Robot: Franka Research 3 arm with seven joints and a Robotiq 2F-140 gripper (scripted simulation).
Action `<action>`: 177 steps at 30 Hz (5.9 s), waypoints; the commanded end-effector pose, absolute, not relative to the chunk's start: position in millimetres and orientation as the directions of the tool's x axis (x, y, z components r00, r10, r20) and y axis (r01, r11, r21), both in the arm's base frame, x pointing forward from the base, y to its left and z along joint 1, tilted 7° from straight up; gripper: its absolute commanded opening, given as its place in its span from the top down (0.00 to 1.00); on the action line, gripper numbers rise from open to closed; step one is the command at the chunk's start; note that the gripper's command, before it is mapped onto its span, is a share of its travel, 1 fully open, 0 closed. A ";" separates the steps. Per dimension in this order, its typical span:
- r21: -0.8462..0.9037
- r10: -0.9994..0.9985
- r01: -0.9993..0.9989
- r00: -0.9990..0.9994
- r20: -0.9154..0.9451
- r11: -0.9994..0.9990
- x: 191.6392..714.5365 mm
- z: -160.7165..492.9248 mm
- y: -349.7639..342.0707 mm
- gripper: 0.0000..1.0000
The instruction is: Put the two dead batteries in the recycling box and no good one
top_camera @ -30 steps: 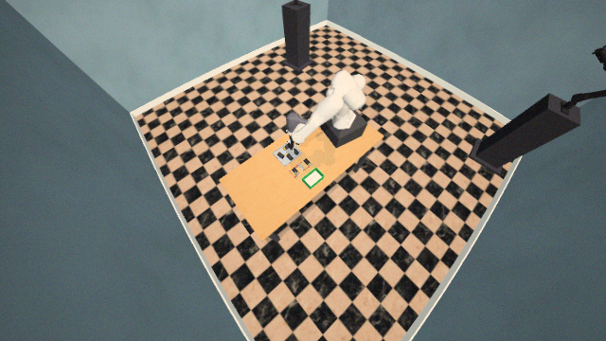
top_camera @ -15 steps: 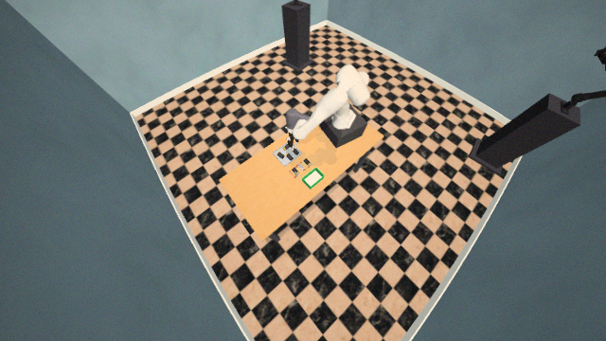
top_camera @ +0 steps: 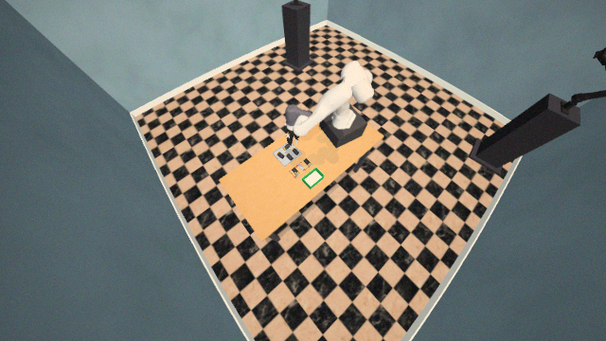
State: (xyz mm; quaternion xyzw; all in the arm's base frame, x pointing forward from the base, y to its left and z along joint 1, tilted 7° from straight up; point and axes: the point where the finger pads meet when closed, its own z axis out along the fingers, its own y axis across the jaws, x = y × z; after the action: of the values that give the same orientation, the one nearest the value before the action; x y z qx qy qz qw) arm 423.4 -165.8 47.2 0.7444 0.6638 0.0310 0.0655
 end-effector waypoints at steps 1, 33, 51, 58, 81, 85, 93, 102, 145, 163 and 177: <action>0.123 0.989 0.983 0.143 -0.027 -0.138 417.6 56.0 -161.6 0.71; 0.123 0.989 0.983 0.143 -0.027 -0.138 510.1 77.9 -220.9 0.71; 0.122 0.995 0.988 0.096 -0.033 -0.092 527.0 80.4 -231.7 0.71; 0.118 0.999 0.993 0.008 -0.044 -0.003 527.0 80.4 -231.7 0.71; 0.118 0.999 0.993 0.008 -0.044 -0.003 535.5 9.5 -234.9 0.71; 0.118 0.999 0.993 0.008 -0.044 -0.003 535.5 9.5 -234.9 0.71; 0.118 0.999 0.993 0.008 -0.044 -0.003 535.5 9.5 -234.9 0.71; 0.118 0.999 0.993 0.008 -0.044 -0.003 535.5 9.5 -234.9 0.71; 0.118 0.999 0.993 0.008 -0.044 -0.003 537.4 9.7 -234.8 0.71; 0.118 0.999 0.993 0.008 -0.044 -0.003 536.1 9.5 -234.7 0.71; 0.118 0.999 0.993 0.008 -0.044 -0.003 536.1 9.5 -234.7 0.71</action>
State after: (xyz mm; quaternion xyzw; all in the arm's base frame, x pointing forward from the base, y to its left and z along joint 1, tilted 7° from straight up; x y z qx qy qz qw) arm 535.6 -235.2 9.6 0.7089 0.7026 0.0257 0.0564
